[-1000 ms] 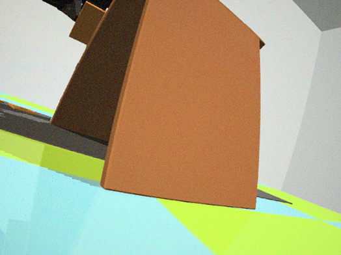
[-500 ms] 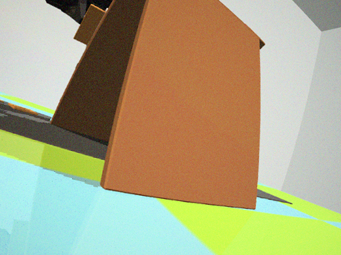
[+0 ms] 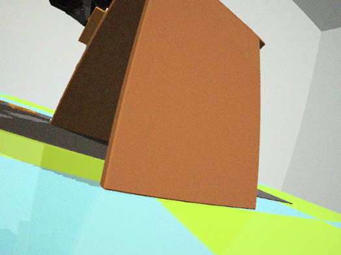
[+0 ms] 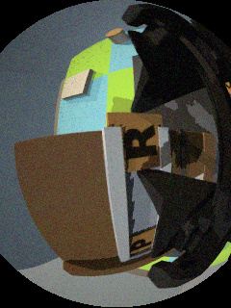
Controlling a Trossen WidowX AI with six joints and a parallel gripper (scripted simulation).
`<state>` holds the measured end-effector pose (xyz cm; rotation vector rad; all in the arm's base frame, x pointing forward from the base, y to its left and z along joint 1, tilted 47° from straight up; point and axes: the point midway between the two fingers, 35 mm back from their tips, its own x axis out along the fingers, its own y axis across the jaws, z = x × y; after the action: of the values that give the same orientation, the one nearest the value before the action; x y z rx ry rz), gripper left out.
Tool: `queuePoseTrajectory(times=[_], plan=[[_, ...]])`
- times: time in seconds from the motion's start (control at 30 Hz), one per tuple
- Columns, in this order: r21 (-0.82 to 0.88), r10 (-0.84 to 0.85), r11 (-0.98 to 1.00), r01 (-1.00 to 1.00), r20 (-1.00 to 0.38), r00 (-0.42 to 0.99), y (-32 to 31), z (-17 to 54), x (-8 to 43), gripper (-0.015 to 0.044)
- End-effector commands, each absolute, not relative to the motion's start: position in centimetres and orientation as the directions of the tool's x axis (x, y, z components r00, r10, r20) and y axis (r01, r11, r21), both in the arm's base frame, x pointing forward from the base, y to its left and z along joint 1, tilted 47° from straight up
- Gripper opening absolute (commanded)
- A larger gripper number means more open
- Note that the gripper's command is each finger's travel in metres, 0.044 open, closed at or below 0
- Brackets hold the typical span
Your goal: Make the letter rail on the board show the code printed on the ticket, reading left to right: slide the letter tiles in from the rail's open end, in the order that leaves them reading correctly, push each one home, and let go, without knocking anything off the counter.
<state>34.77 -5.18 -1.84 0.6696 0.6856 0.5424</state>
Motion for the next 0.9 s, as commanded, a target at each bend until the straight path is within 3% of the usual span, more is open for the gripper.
queuePoseTrajectory(times=[0.0, 0.87], plan=[[0.713, 0.645, 0.665, -0.224, -0.395, 0.654, -4.94, -1.79, 34.53, 0.0000], [0.713, 0.645, 0.664, -0.224, -0.395, 0.654, -4.23, -0.89, 34.43, 0.0000]])
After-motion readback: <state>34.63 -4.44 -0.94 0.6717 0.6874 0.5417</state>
